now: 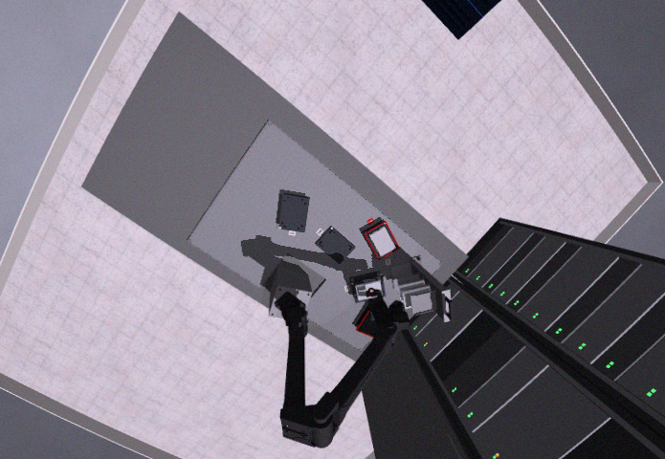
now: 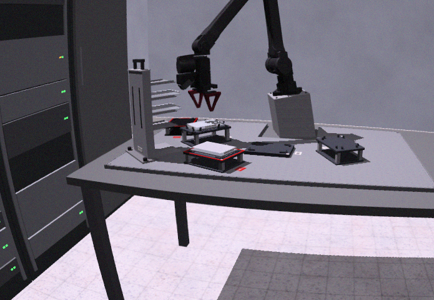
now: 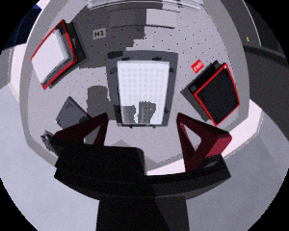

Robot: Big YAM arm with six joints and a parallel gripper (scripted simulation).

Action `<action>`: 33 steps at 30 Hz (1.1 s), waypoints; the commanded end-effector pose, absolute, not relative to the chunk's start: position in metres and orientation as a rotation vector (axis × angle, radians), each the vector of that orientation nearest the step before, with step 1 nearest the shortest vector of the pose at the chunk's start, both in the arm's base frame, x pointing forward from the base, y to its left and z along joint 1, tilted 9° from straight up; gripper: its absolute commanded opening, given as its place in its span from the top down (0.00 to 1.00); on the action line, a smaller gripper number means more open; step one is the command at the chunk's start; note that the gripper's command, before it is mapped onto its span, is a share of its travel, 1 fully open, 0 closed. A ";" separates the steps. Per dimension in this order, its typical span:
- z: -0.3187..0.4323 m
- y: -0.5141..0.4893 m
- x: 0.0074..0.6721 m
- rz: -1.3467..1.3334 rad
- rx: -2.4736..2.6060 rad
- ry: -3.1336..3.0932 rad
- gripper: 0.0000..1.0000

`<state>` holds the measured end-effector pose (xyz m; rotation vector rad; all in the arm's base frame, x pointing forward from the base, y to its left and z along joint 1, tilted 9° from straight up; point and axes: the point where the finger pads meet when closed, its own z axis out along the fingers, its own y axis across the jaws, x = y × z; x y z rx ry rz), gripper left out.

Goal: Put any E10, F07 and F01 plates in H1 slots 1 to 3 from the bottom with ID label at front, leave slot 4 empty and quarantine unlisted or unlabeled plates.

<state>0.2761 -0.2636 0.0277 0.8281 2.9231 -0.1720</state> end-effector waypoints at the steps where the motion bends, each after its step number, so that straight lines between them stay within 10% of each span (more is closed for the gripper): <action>1: 0.042 -0.271 0.280 -0.206 0.816 2.870 0.00; 33: 0.012 -0.272 0.279 -0.188 0.822 2.898 0.00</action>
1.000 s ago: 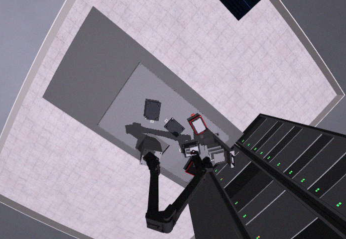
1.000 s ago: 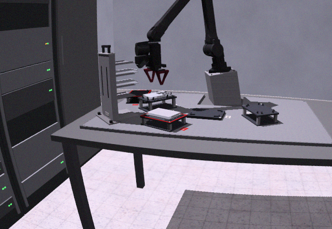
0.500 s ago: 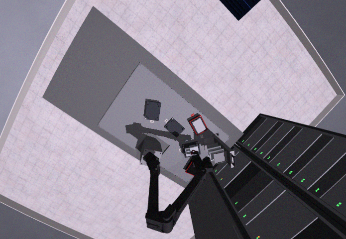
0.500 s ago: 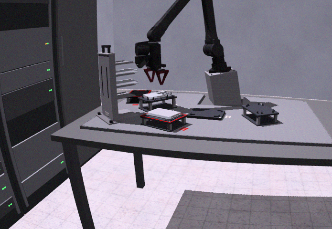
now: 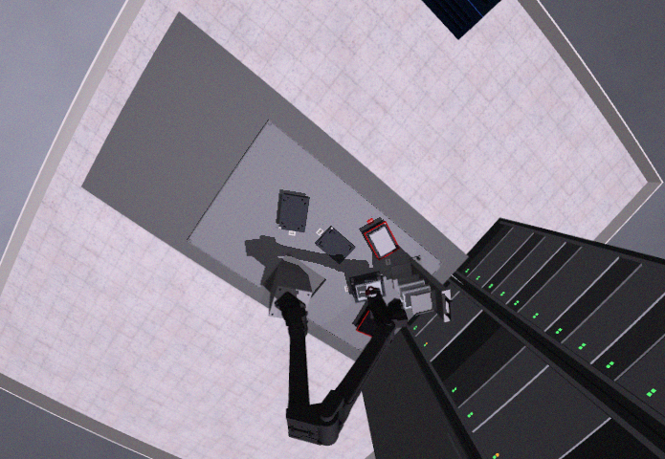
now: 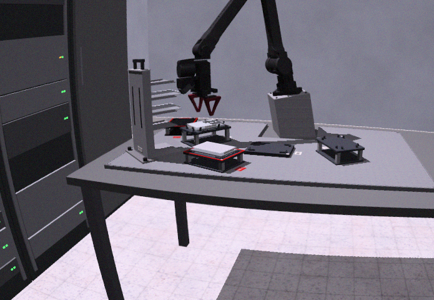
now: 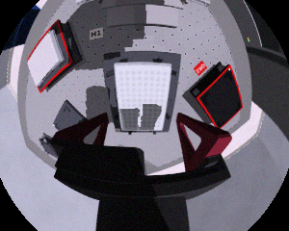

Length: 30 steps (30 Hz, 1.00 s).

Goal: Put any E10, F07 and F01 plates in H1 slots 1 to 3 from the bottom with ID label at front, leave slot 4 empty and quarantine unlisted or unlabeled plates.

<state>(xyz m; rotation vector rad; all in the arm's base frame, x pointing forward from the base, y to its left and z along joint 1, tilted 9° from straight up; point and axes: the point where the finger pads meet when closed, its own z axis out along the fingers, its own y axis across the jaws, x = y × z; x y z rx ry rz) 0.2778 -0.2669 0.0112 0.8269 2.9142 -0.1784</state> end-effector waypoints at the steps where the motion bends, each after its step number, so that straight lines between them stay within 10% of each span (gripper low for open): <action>1: 0.015 -0.272 0.281 -0.194 0.817 2.888 0.00; 30: -0.026 -0.276 0.281 -0.186 0.822 2.901 0.00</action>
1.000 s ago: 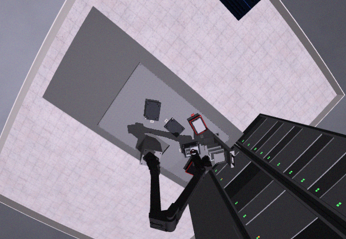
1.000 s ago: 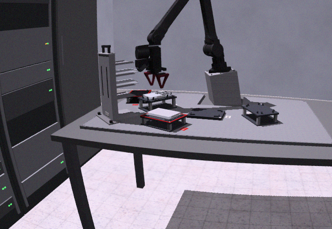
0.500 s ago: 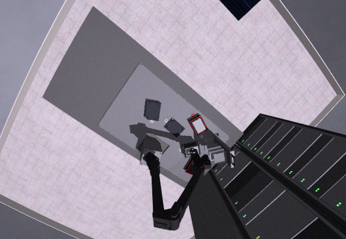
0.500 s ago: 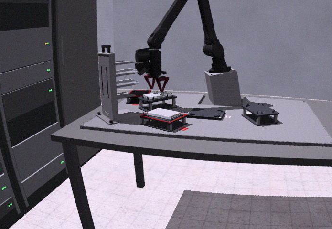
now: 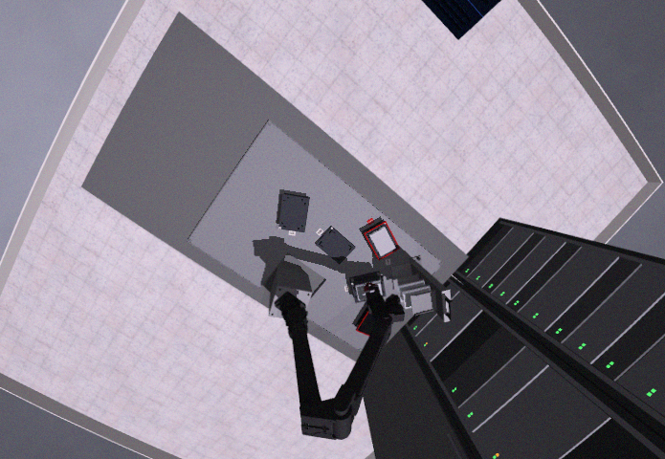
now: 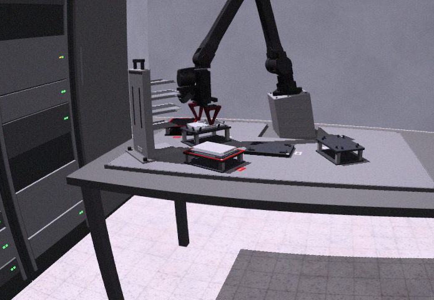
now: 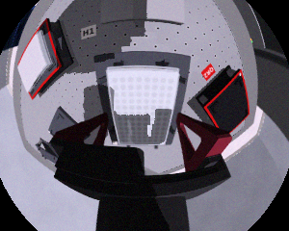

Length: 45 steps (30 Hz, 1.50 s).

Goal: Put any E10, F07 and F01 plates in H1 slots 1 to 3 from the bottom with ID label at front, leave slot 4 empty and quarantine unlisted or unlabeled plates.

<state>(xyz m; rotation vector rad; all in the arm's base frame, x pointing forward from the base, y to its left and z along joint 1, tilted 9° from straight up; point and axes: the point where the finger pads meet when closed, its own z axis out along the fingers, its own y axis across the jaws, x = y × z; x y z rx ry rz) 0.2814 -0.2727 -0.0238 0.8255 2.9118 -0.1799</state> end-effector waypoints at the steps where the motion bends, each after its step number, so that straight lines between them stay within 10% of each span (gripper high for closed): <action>1: -0.028 -0.276 0.281 -0.184 0.824 2.904 0.00; 45: -0.022 -0.277 0.284 -0.192 0.818 2.891 0.14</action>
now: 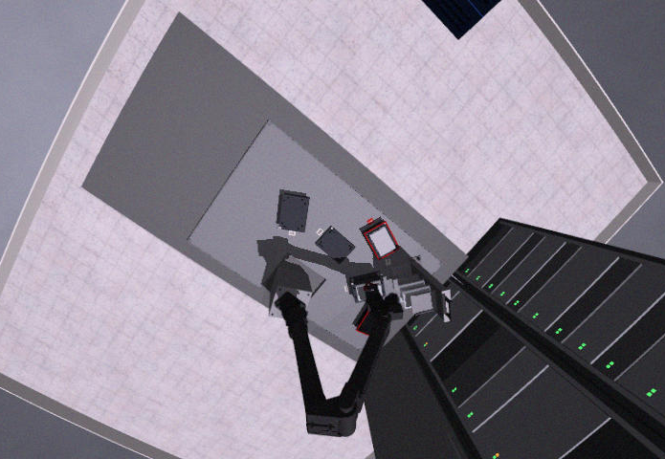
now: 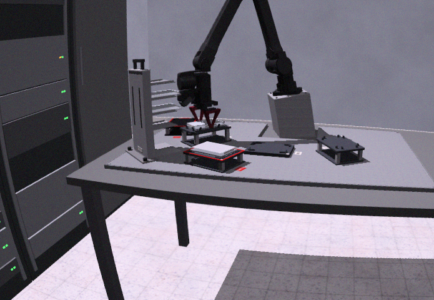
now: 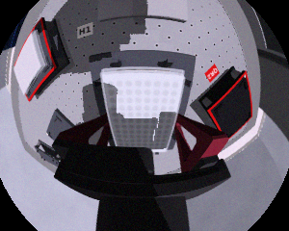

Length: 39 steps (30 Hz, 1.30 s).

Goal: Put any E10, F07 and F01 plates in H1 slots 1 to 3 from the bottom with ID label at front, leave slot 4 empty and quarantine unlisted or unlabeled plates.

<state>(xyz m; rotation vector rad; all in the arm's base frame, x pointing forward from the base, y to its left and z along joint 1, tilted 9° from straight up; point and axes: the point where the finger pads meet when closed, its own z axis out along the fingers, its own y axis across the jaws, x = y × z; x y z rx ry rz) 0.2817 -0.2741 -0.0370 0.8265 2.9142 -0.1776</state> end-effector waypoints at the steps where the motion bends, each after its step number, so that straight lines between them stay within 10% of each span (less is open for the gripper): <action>1: -0.020 -0.277 0.284 -0.193 0.818 2.889 0.14; 39: 0.026 -0.281 0.298 -0.216 0.809 2.853 0.14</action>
